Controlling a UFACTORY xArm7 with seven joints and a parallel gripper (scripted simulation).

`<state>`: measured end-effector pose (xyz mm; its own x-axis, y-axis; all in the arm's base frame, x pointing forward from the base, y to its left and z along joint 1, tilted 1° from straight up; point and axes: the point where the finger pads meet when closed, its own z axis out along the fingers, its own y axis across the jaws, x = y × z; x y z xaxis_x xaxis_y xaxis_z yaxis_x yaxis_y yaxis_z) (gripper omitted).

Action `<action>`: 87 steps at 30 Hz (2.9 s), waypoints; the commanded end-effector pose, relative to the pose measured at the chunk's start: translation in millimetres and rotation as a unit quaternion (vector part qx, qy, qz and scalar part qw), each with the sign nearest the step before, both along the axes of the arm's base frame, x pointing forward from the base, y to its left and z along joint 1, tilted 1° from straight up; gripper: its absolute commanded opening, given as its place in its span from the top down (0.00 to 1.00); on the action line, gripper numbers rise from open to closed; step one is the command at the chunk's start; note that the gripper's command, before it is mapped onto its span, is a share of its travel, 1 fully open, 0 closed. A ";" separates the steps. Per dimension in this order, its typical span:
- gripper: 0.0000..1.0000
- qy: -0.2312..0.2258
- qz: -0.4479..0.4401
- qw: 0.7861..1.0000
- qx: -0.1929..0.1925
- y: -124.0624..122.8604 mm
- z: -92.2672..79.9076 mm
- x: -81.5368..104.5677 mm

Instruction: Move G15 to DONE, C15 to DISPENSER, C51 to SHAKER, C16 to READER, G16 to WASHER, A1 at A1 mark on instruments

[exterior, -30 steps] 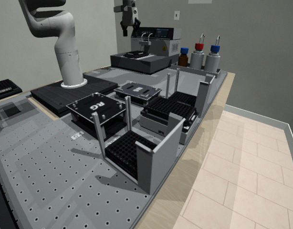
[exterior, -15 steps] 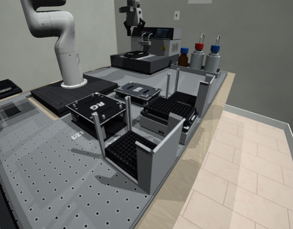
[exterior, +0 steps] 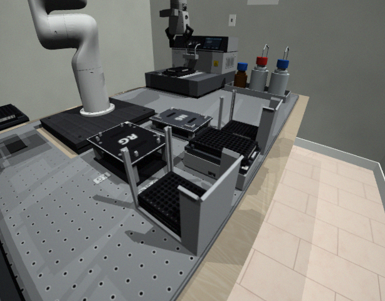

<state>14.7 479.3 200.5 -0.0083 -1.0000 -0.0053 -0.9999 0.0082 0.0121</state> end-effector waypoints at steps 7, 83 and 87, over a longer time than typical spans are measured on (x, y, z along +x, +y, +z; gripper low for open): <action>0.00 0.000 0.000 1.000 0.002 1.5 1.6 0.0; 0.00 0.000 0.000 1.000 0.002 2.0 -57.0 -0.6; 0.00 0.000 0.000 1.000 0.002 2.0 -59.7 -0.7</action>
<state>13.9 479.7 142.3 -0.0080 -1.0000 -0.0040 -0.9999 0.0079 0.0119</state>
